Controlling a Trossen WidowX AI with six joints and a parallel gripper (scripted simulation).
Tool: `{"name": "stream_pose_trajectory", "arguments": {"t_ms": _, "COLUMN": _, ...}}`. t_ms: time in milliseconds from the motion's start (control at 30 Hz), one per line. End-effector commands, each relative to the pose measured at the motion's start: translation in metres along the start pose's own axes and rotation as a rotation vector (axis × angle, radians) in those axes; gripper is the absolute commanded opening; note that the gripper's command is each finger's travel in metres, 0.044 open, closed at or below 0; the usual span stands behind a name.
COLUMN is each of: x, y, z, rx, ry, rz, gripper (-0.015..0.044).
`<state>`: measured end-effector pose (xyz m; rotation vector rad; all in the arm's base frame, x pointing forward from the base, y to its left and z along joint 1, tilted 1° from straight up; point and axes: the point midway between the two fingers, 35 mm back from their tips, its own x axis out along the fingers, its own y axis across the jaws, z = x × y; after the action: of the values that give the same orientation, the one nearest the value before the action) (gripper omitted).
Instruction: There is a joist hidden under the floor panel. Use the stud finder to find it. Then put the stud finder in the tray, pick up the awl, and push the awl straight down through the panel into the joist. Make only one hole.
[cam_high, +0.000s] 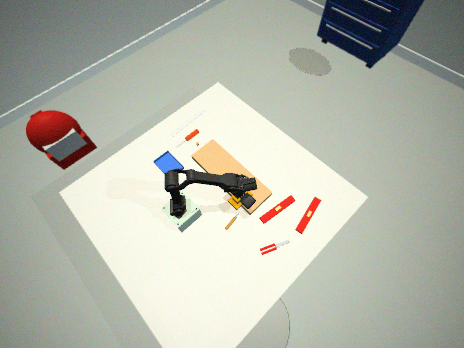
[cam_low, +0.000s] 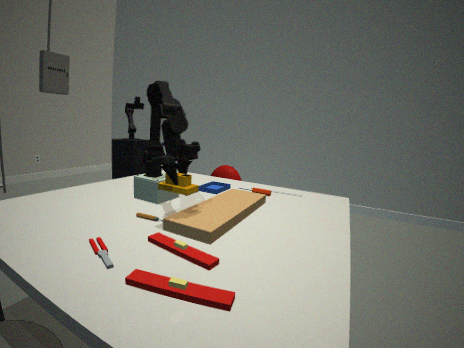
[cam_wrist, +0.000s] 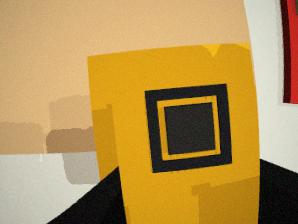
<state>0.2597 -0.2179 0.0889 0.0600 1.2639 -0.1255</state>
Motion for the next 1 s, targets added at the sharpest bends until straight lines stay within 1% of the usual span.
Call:
{"name": "stream_pose_trajectory", "arguments": {"t_ms": 0, "x": 0.0, "y": -0.006, "z": 0.018, "rx": 0.002, "ry": -0.009, "rz": -0.01, "gripper": 0.0}}
{"name": "stream_pose_trajectory", "arguments": {"t_ms": 500, "x": 0.02, "y": -0.018, "z": 0.076, "rx": 0.002, "ry": -0.016, "rz": -0.011, "gripper": 0.0}}
{"name": "stream_pose_trajectory", "arguments": {"t_ms": 700, "x": 0.024, "y": -0.018, "z": 0.076, "rx": 0.002, "ry": -0.016, "rz": -0.011, "gripper": 0.0}}
{"name": "stream_pose_trajectory", "arguments": {"t_ms": 967, "x": 0.042, "y": -0.019, "z": 0.072, "rx": 0.002, "ry": -0.016, "rz": -0.011, "gripper": 0.0}}
